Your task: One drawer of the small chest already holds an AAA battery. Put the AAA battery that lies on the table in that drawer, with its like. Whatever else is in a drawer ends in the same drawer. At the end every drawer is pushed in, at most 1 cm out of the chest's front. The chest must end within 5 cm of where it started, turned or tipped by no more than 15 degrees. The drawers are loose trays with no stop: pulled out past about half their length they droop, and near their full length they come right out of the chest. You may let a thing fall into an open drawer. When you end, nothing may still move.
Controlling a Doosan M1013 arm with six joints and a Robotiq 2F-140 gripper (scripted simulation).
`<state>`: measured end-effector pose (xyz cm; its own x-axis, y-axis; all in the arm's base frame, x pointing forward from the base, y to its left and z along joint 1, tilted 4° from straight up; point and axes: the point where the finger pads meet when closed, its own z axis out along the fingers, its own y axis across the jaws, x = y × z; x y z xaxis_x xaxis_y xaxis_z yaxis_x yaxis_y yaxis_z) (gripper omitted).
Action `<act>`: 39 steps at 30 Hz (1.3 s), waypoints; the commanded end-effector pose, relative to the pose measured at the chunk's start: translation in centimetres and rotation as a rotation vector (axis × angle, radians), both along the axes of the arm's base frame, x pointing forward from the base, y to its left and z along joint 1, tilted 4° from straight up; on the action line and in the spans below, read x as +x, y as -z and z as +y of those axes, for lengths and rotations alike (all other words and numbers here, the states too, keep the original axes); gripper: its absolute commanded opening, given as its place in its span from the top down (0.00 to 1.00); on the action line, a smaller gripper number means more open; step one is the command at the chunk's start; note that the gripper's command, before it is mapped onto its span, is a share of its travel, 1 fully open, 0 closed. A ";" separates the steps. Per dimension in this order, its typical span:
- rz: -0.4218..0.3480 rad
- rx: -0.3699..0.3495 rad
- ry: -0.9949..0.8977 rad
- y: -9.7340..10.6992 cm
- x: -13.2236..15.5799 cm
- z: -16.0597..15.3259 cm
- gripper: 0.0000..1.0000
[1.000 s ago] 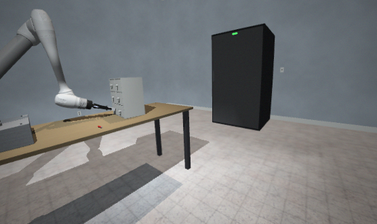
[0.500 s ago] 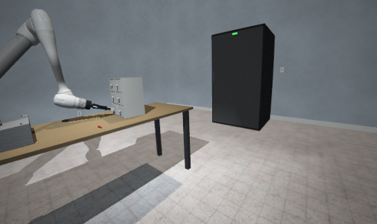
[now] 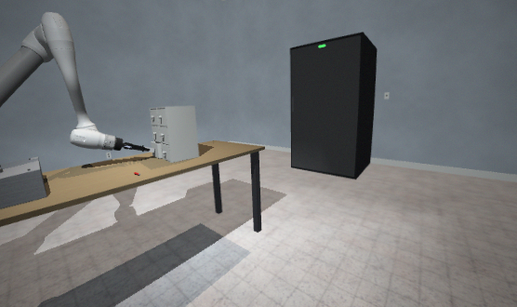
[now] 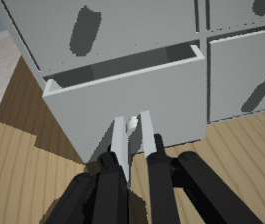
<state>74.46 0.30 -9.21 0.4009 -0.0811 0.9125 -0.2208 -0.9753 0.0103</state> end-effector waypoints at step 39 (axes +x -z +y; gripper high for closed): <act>0.000 0.000 0.000 -0.3 -4.3 1.0 0.92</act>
